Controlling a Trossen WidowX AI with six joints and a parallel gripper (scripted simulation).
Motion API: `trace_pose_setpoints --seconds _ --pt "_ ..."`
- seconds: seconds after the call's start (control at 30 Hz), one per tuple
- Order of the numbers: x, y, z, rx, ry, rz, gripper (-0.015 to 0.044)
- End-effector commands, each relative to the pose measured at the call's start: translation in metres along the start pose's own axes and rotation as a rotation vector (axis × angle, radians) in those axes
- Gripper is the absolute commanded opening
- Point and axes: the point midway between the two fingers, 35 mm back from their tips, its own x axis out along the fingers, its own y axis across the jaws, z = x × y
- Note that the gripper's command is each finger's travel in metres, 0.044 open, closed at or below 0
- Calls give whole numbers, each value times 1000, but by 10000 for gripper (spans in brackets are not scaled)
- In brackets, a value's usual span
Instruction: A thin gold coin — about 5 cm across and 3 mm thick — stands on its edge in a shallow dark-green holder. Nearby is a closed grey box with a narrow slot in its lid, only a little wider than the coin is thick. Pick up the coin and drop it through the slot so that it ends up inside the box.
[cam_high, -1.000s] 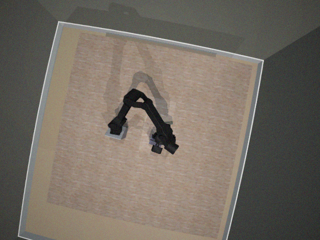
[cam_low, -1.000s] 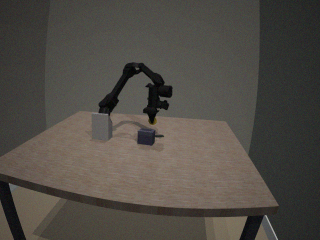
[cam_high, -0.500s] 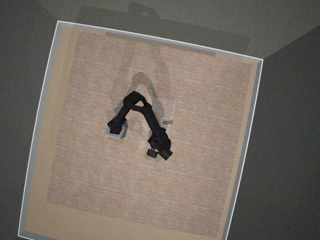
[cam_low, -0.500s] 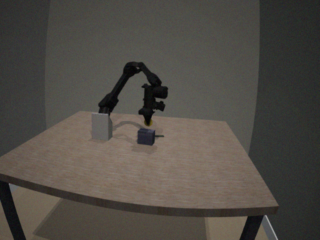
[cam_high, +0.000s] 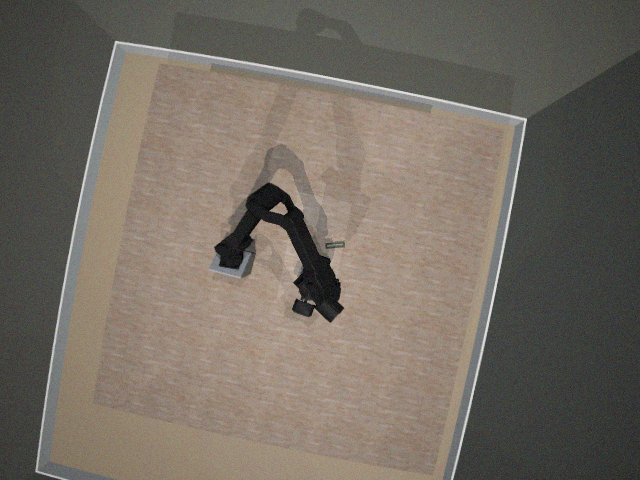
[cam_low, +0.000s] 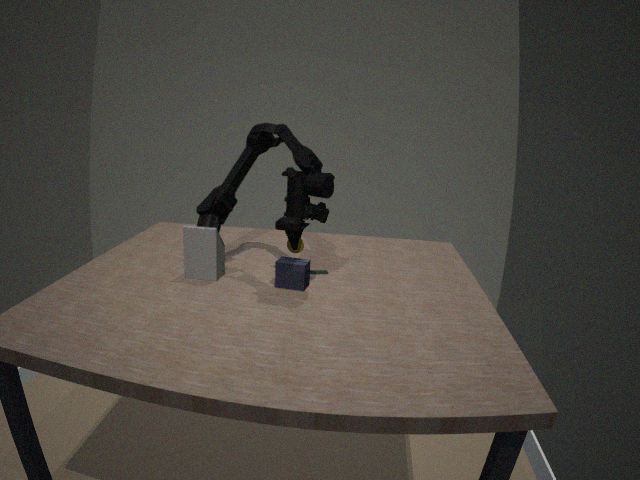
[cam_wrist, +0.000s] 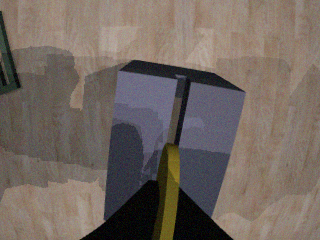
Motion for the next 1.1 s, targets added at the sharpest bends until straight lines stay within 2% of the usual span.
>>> trace_pose_setpoints --seconds 0.0,1.07 --pt "0 -2 -1 1 -1 0 0" --pt "8 -4 -4 5 -4 2 0"
